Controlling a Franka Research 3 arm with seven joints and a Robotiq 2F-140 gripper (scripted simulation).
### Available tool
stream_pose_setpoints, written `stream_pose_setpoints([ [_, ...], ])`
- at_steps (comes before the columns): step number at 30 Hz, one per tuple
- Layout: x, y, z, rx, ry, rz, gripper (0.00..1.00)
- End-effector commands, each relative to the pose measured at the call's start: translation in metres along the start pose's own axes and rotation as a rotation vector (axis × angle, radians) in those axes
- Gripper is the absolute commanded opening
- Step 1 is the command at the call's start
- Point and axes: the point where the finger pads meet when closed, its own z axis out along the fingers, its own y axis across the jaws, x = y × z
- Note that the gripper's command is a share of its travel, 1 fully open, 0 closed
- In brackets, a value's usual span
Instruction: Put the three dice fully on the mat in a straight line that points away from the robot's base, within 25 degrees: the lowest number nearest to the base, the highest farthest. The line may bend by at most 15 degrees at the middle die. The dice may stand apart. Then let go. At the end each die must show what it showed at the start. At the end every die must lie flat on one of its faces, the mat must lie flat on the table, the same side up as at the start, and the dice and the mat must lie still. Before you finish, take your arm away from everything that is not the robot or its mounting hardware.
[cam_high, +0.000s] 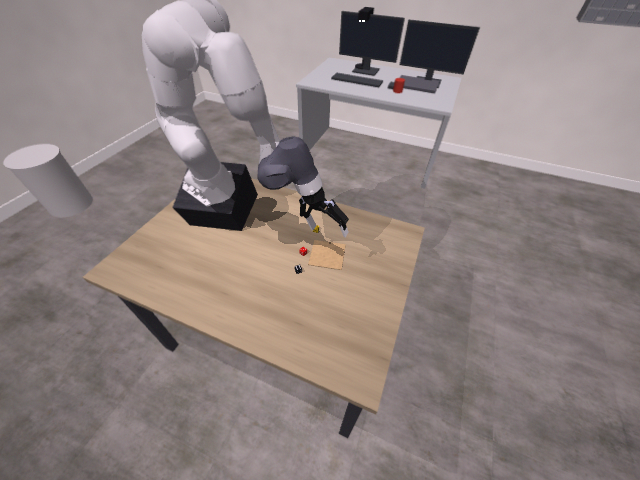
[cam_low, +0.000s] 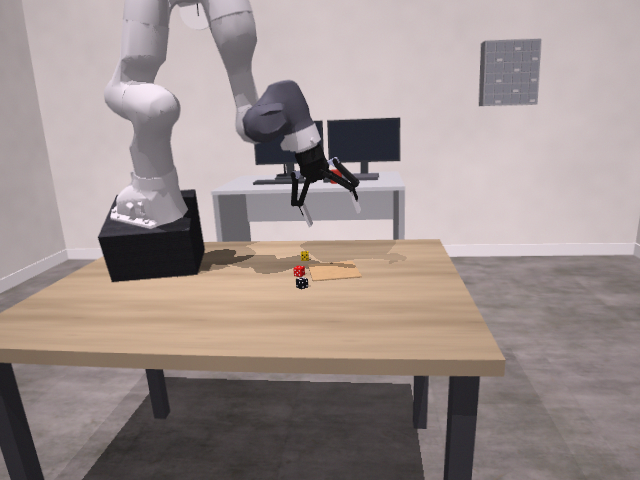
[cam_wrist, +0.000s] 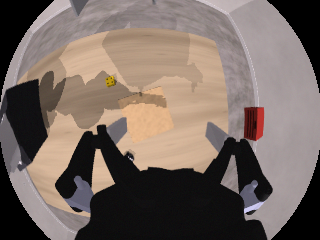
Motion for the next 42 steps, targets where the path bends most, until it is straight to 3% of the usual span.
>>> stream_pose_setpoints([
  [1,-0.005,-0.004,0.001,0.017,-0.019,0.035,1.00],
  [10,-0.005,-0.004,0.001,0.017,-0.019,0.035,1.00],
  [11,-0.038,-0.006,-0.004,0.055,-0.078,0.174,1.00],
  [28,-0.038,-0.006,-0.004,0.056,-0.079,0.177,1.00],
  [29,-0.067,-0.014,-0.009,0.098,-0.132,0.311,1.00],
  [42,-0.067,-0.014,-0.009,0.098,-0.132,0.311,1.00],
])
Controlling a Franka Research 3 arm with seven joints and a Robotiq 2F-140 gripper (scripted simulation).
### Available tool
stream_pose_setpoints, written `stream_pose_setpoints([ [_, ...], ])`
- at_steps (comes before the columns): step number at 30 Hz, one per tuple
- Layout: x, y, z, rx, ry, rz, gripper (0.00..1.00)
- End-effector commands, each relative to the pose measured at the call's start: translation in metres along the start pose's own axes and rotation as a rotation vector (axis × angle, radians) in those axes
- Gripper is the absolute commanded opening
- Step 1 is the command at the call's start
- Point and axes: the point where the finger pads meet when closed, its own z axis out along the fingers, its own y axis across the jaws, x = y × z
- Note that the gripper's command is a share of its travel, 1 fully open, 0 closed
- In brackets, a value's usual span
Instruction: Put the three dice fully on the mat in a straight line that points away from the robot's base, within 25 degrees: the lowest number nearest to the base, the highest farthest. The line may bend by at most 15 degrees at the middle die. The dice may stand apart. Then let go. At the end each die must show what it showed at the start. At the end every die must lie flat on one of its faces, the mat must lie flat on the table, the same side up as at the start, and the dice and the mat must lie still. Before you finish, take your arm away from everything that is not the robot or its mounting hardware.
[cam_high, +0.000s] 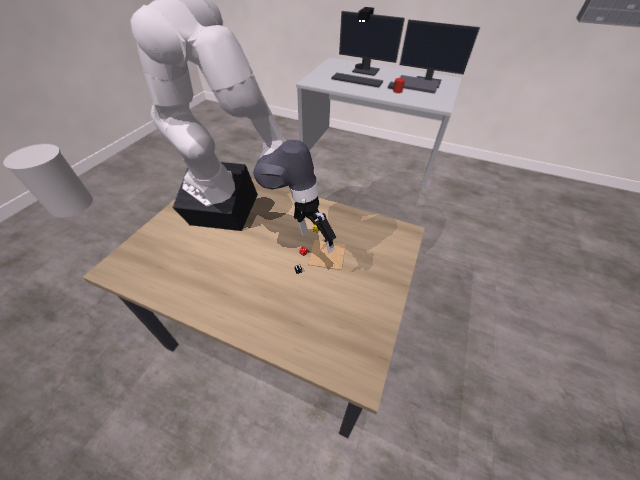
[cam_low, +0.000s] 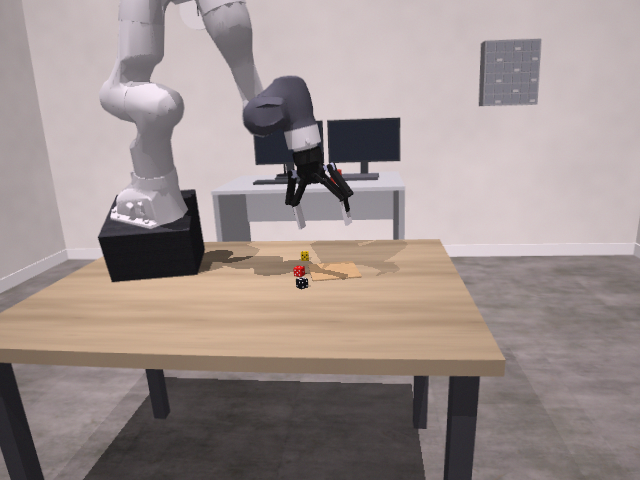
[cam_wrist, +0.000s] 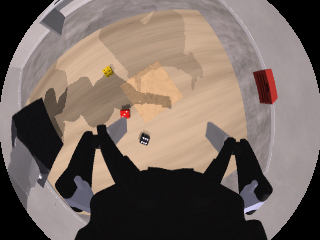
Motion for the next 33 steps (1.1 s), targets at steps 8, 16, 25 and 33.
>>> stream_pose_setpoints([
  [8,-0.028,-0.005,-0.001,0.049,-0.053,0.141,1.00],
  [16,-0.068,-0.021,-0.002,0.131,-0.126,0.334,1.00],
  [25,-0.073,-0.023,-0.003,0.143,-0.136,0.359,1.00],
  [33,-0.073,-0.023,-0.003,0.143,-0.136,0.359,1.00],
])
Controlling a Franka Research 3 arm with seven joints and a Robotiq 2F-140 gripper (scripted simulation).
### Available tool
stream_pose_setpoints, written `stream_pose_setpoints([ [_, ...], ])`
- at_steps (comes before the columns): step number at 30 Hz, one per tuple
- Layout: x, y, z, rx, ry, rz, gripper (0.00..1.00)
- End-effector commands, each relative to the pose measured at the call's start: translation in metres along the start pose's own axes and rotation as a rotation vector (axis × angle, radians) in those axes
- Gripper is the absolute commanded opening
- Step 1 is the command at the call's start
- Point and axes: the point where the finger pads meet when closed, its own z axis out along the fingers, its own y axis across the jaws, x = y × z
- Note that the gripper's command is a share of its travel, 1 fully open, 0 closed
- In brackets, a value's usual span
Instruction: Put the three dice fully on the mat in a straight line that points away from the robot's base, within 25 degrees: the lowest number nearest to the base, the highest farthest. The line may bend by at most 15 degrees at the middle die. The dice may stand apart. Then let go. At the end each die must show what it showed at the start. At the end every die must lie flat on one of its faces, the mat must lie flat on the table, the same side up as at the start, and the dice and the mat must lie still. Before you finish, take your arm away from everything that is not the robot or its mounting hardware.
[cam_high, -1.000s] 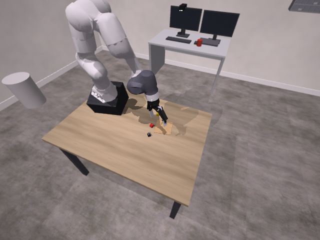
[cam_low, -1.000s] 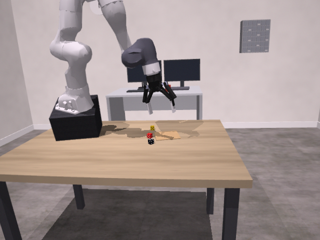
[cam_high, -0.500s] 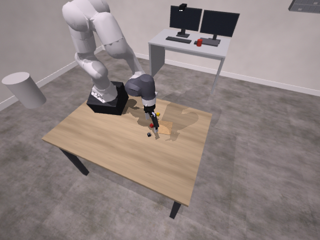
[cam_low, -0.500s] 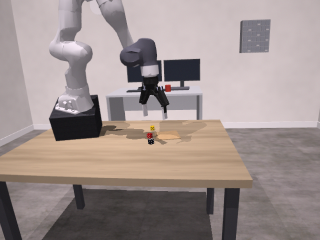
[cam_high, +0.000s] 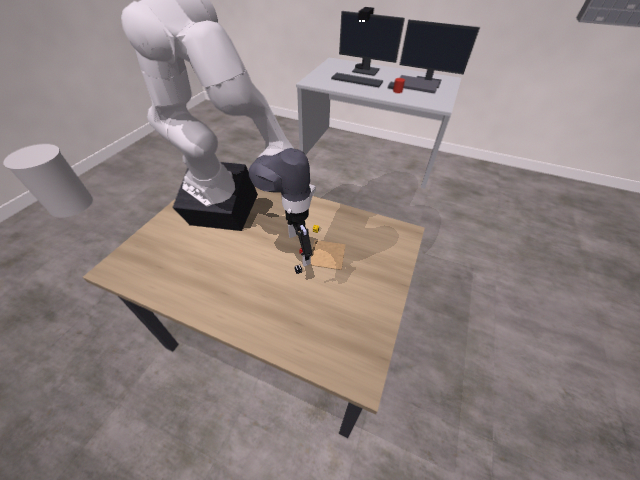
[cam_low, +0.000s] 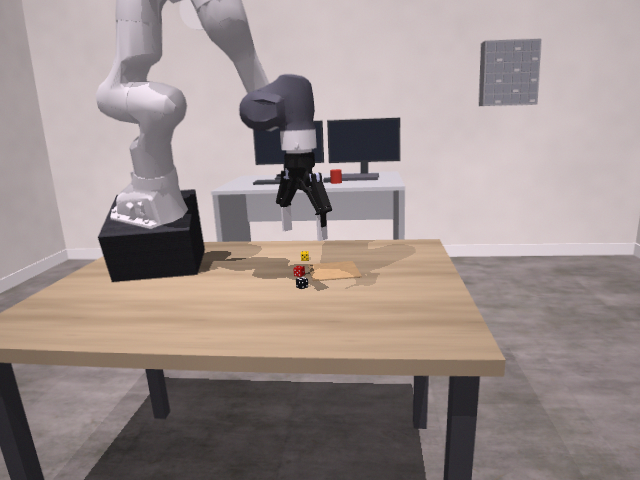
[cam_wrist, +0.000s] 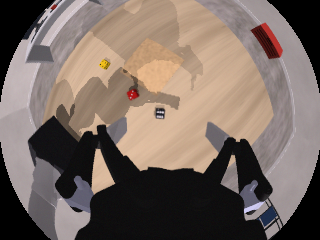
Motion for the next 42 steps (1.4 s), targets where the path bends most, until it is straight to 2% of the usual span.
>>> stream_pose_setpoints([
  [1,-0.002,-0.002,0.000,0.007,-0.005,0.020,1.00],
  [23,-0.003,-0.003,0.004,0.007,-0.005,0.020,1.00],
  [28,-0.003,-0.003,0.019,0.007,-0.005,0.020,1.00],
  [33,-0.004,-0.004,0.043,0.007,-0.005,0.020,1.00],
  [35,-0.004,-0.004,0.043,0.007,-0.005,0.020,1.00],
  [42,-0.005,-0.005,0.078,0.007,-0.005,0.020,1.00],
])
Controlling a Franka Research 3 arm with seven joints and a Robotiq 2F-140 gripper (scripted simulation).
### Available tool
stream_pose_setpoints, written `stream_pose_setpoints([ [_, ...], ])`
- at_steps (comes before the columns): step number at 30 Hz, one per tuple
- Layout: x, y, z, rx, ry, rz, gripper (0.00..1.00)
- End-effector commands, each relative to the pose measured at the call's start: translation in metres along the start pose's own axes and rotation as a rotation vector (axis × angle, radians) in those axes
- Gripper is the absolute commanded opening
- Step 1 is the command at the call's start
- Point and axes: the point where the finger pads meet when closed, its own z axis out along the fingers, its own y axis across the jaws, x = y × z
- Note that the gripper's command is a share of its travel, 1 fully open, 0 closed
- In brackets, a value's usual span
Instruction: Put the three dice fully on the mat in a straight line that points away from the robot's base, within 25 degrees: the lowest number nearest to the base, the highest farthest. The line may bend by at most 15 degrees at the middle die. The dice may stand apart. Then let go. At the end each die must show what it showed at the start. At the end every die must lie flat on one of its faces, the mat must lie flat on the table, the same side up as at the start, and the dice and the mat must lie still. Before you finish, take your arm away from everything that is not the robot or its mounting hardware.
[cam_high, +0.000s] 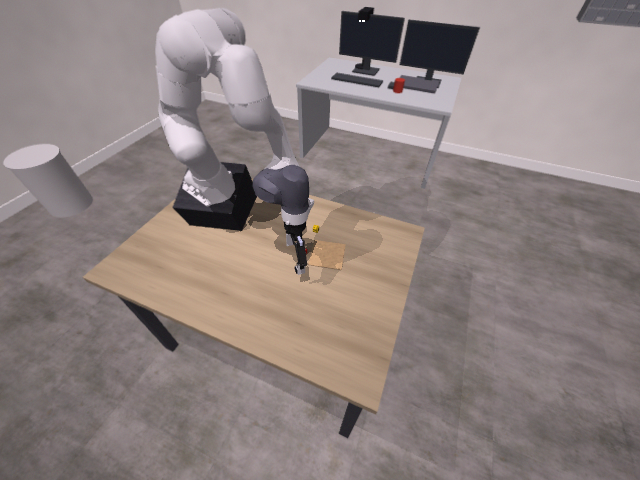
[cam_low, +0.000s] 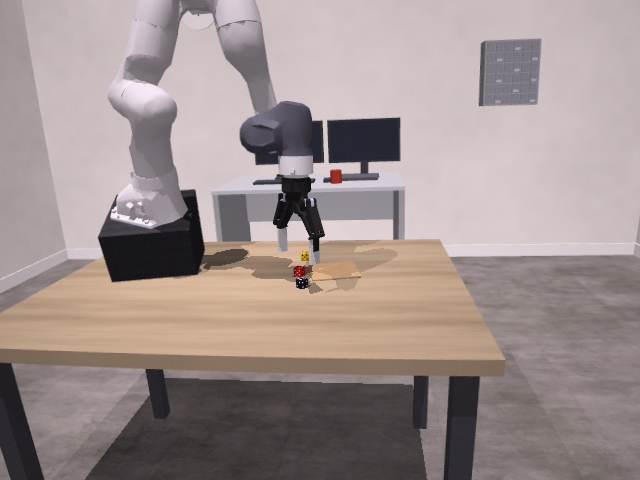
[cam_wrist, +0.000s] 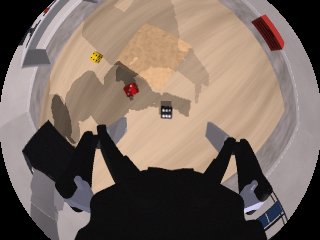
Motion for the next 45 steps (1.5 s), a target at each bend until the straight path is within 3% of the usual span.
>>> stream_pose_setpoints([
  [1,0.0093,0.0101,0.0197,-0.004,0.038,-0.029,1.00],
  [6,0.0094,0.0099,0.0266,-0.004,0.038,-0.029,1.00],
  [45,0.0094,0.0099,0.0267,-0.004,0.038,-0.029,1.00],
])
